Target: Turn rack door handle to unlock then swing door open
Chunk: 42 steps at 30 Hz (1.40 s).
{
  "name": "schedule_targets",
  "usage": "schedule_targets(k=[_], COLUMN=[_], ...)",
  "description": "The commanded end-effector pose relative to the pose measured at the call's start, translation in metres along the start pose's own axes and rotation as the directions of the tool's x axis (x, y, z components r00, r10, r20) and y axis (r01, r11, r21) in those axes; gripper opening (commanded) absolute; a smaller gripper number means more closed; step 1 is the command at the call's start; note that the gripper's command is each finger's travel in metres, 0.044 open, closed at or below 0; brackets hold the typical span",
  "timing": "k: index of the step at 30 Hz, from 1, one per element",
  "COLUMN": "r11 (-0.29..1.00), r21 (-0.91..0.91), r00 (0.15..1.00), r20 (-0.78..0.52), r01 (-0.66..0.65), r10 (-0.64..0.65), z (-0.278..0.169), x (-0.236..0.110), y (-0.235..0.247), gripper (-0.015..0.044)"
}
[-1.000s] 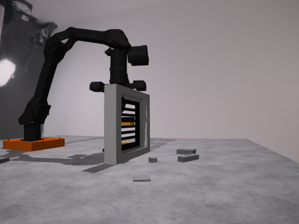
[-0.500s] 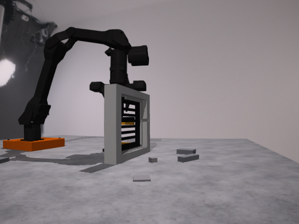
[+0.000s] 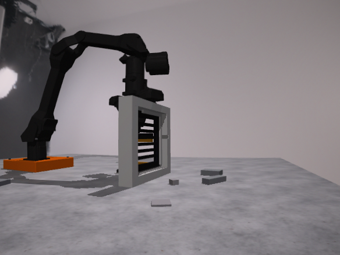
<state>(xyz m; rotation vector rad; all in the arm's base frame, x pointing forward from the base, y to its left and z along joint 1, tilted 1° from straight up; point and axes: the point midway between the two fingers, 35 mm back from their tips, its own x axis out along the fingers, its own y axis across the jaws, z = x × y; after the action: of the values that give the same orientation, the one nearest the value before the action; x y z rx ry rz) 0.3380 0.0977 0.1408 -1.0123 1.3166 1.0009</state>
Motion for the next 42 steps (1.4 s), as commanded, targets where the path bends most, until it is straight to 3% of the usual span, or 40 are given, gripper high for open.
schedule_targets(k=[1, 11, 23, 32, 42], r11=[0.976, 0.754, 0.257, -0.185, -0.63], r21=[0.219, 0.657, 0.966, 0.983, 0.776], r00=[1.0, 1.0, 1.0, 1.0, 1.0], r20=[-0.003, -0.003, -0.003, -0.003, -0.003], r01=[0.002, 0.003, 0.003, 0.002, 0.001], r10=[-0.002, -0.002, -0.002, -0.002, -0.002], z=[-0.0004, -0.0004, -0.0005, -0.0005, -0.0005], x=[0.0002, 0.0001, 0.0001, 0.0001, 0.0002], y=[-0.0002, -0.0002, -0.0002, -0.0002, -0.0002], gripper=[0.0289, 0.0289, 0.0289, 0.0289, 0.0289])
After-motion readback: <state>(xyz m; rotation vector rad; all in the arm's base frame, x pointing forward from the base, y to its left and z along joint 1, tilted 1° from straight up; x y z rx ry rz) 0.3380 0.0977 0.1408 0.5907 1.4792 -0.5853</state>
